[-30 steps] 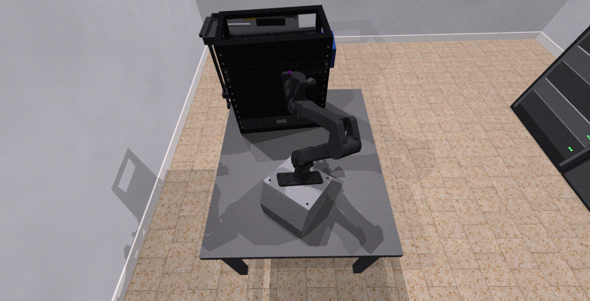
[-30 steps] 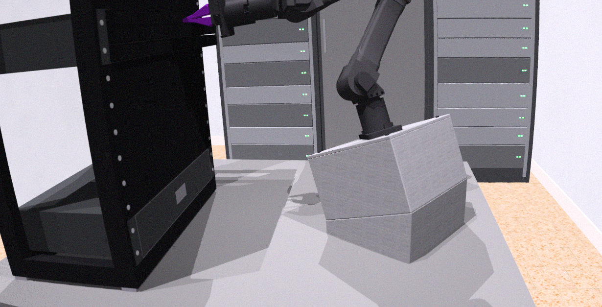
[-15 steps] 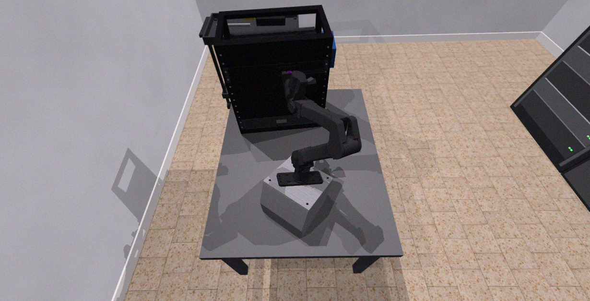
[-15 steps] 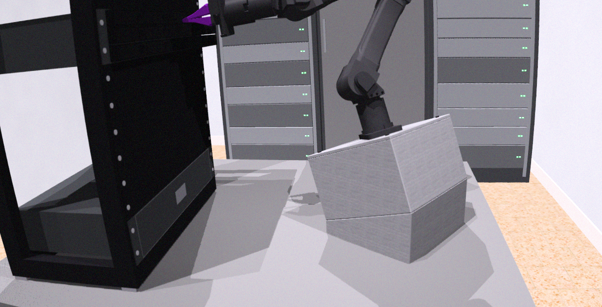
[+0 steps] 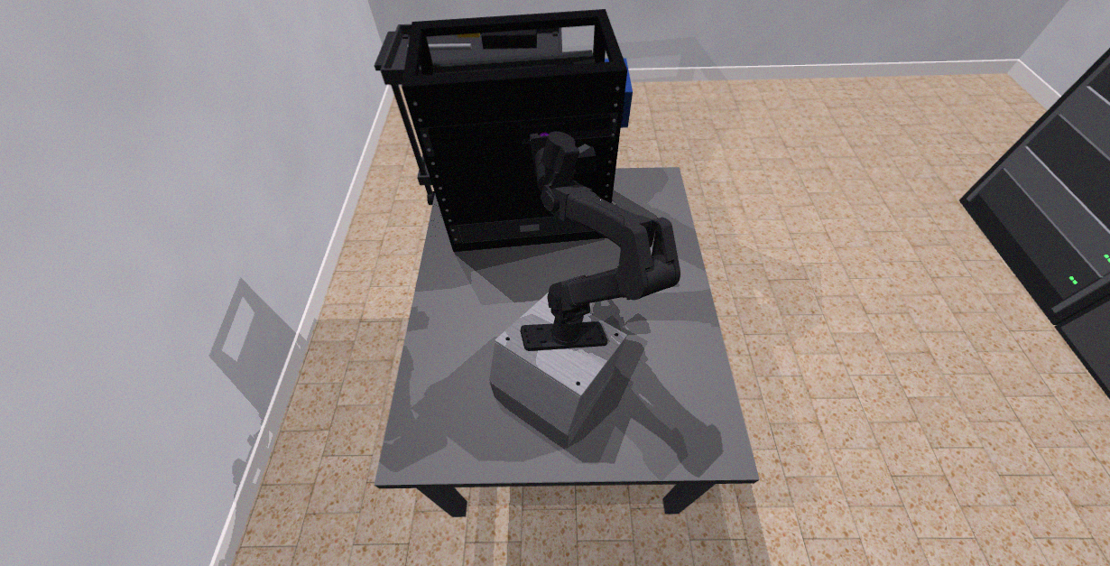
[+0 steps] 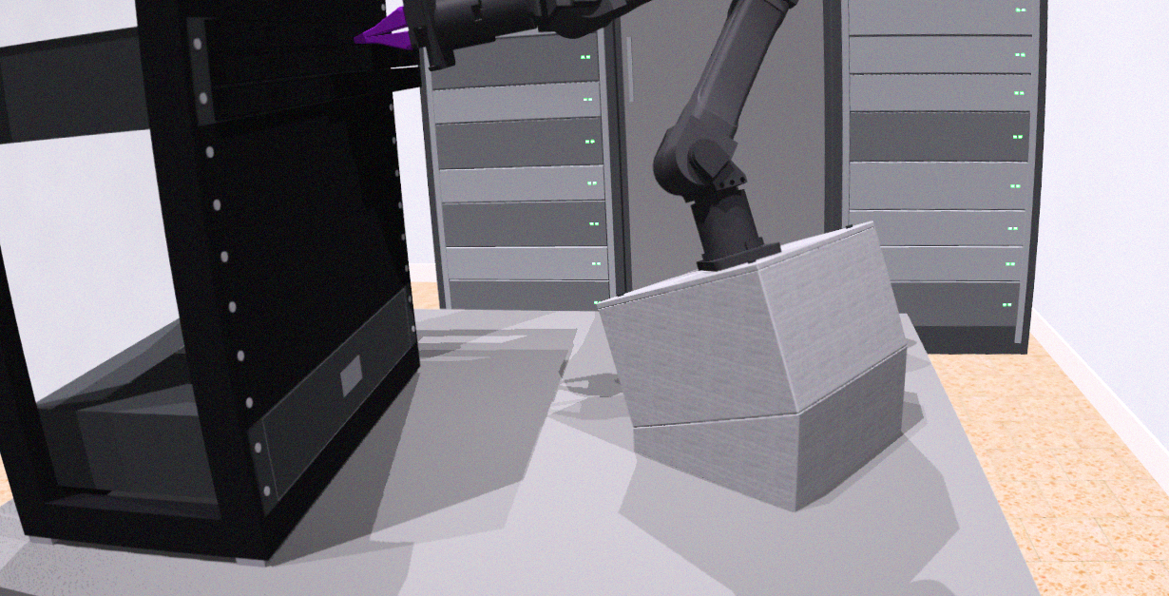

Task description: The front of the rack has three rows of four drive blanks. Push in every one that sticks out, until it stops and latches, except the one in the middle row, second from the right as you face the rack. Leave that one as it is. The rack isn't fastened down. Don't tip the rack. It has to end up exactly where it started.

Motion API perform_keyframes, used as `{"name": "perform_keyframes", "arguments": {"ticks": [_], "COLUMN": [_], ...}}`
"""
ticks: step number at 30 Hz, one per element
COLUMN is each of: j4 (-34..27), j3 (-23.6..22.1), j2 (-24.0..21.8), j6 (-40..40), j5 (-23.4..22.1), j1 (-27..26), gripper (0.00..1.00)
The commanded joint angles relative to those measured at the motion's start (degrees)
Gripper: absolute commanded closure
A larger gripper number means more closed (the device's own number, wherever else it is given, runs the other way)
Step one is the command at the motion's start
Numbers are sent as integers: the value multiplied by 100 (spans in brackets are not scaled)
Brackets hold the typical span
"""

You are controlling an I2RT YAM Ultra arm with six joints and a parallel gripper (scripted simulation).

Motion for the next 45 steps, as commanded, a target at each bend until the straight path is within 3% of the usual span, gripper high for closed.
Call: {"name": "perform_keyframes", "arguments": {"ticks": [1, 45], "j4": [528, 267], "j3": [386, 692], "j2": [101, 134], "j6": [-36, -80], "j5": [-287, -222], "j1": [72, 153], "gripper": [100, 100]}}
